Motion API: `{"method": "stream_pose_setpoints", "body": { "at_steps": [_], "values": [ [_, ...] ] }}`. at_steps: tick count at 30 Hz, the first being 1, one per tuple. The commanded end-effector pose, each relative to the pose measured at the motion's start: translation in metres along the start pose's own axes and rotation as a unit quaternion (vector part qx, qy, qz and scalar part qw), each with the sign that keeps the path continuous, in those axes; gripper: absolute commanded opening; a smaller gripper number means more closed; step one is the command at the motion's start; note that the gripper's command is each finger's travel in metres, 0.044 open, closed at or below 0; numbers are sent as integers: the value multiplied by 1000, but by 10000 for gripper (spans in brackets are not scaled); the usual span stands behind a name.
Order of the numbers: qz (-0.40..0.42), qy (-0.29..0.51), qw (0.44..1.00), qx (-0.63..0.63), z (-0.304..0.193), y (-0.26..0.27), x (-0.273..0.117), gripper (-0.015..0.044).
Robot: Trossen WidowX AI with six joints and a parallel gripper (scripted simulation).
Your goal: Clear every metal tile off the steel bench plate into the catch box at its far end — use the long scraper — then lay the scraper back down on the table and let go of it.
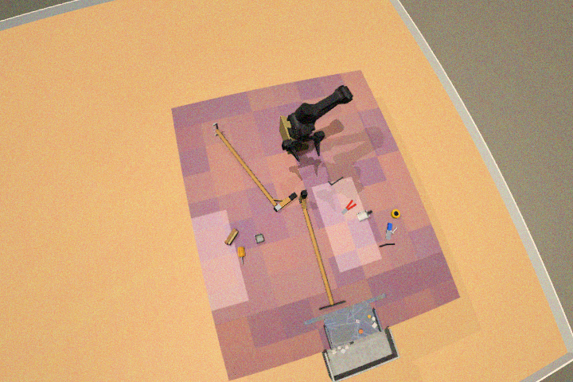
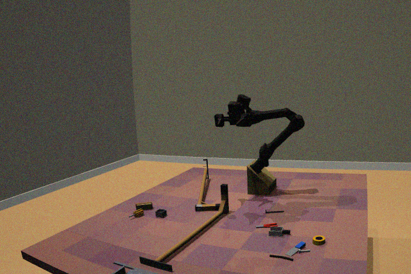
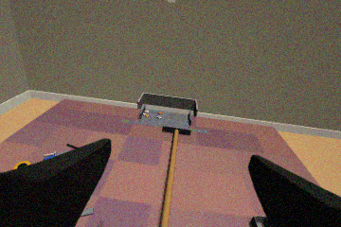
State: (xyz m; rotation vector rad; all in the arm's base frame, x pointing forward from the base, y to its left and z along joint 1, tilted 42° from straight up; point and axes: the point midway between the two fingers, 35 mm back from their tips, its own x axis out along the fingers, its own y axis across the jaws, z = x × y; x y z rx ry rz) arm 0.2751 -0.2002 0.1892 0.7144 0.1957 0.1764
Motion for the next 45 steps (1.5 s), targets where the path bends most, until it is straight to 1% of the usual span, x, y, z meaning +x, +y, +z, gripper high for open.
{"method": "stream_pose_setpoints", "body": {
  "at_steps": [1, 7, 16, 31, 45],
  "values": [
    [2, -1, 1000, 0, 2, 1, 0, 440],
    [1, 3, 1000, 1, -1, 0, 2, 440],
    [-1, 50, 999, 21, -33, -8, 33, 440],
    [-11, 150, 988, 40, -102, -14, 77, 440],
    [-20, 260, 965, 37, -176, -11, 102, 440]
  ]
}}
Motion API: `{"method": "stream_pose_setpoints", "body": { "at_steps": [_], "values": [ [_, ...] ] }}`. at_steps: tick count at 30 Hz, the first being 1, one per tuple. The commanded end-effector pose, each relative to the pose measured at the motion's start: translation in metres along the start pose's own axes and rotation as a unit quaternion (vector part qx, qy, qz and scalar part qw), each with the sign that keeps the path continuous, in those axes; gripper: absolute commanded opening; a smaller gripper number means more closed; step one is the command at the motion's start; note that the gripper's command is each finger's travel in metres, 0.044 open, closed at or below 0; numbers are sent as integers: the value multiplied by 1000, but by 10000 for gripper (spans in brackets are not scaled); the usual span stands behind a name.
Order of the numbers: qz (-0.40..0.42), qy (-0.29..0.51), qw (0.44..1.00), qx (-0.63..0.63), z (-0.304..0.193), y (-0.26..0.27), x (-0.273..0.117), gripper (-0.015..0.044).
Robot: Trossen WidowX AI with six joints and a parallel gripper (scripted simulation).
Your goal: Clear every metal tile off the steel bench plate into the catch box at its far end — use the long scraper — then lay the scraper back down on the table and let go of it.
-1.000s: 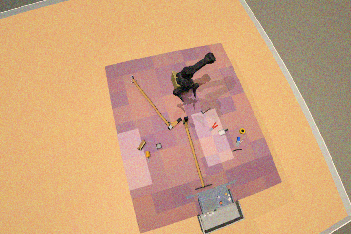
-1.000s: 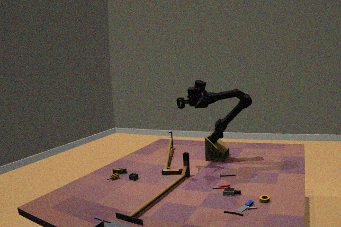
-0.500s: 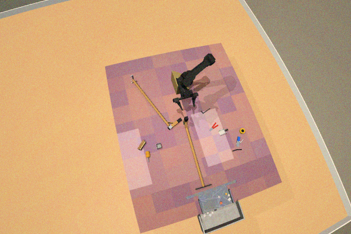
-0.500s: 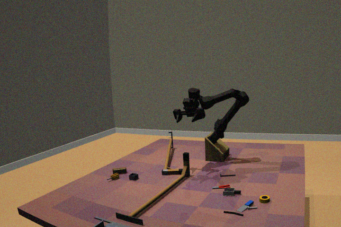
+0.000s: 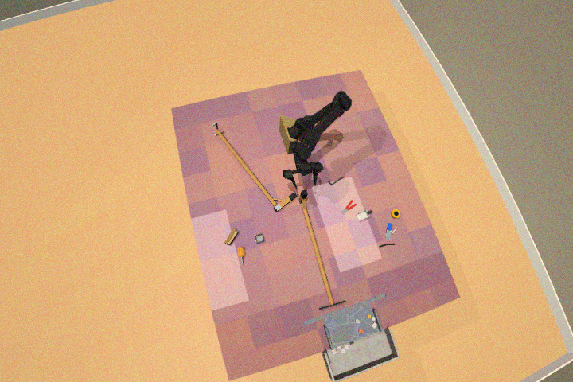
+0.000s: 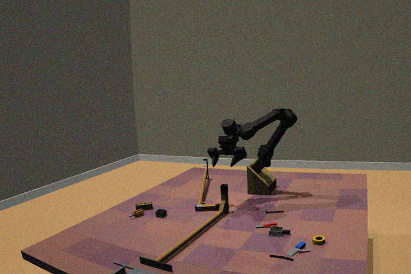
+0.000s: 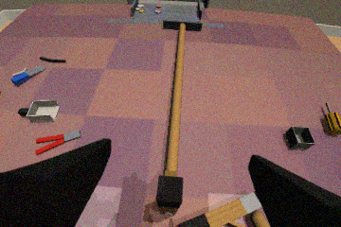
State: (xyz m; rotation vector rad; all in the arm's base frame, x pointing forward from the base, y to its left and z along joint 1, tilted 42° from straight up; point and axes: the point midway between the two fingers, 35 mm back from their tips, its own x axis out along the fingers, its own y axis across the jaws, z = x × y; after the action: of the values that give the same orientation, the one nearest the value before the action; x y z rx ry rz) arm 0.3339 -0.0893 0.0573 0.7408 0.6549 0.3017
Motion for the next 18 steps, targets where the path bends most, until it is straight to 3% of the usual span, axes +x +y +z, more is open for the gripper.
{"method": "stream_pose_setpoints", "body": {
  "at_steps": [1, 12, 18],
  "values": [
    [-7, 42, 999, -2, -23, -2, 17, 440],
    [-20, 140, 990, -17, -77, 0, 48, 440],
    [-20, 147, 989, -18, -80, 1, 49, 440]
  ]
}}
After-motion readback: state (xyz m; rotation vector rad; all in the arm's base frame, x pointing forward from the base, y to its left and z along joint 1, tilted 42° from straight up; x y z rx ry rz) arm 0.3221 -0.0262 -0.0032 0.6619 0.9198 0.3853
